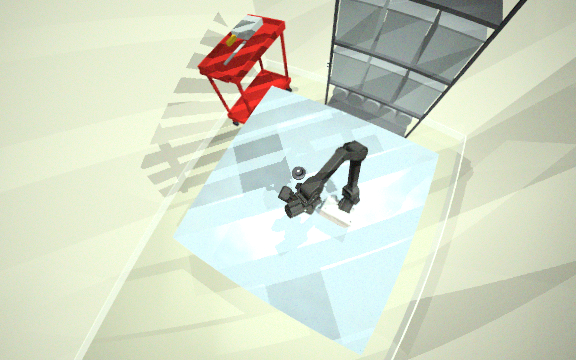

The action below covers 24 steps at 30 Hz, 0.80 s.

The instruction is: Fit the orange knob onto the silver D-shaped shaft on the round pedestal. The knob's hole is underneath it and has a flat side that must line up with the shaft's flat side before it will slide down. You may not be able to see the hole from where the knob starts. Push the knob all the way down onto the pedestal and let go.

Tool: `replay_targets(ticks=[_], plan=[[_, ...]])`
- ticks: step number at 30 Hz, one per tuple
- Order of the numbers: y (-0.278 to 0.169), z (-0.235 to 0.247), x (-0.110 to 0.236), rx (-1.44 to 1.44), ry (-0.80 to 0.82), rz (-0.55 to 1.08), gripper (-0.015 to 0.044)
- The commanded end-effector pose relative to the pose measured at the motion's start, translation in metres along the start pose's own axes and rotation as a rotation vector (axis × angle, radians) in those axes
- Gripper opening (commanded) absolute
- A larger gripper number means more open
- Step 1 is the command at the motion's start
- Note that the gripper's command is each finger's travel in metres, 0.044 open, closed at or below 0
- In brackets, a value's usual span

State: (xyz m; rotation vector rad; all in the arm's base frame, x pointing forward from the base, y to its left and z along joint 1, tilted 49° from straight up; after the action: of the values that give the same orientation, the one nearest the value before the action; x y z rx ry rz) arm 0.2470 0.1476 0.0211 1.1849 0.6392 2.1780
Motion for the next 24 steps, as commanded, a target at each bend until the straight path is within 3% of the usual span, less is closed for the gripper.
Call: replay_targets(ticks=[1, 14, 24], plan=[[0.001, 0.001, 0.008, 0.004, 0.085, 0.021, 0.0000], [0.002, 0.005, 0.029, 0.005, 0.363, 0.092, 0.0000], [0.002, 0.004, 0.029, 0.005, 0.402, 0.102, 0.0000]])
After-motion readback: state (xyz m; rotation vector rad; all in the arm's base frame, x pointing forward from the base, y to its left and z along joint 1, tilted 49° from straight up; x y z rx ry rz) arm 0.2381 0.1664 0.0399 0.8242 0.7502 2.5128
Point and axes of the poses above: the point midway between the two fingers, 35 mm back from their tips, its own x axis back along the fingers, its own z axis across the jaws, y = z × x, the point moved 4 cm from there along x, back along the fingers, and after that the axes turned 14 degrees about -x, right-handed, at the moved point
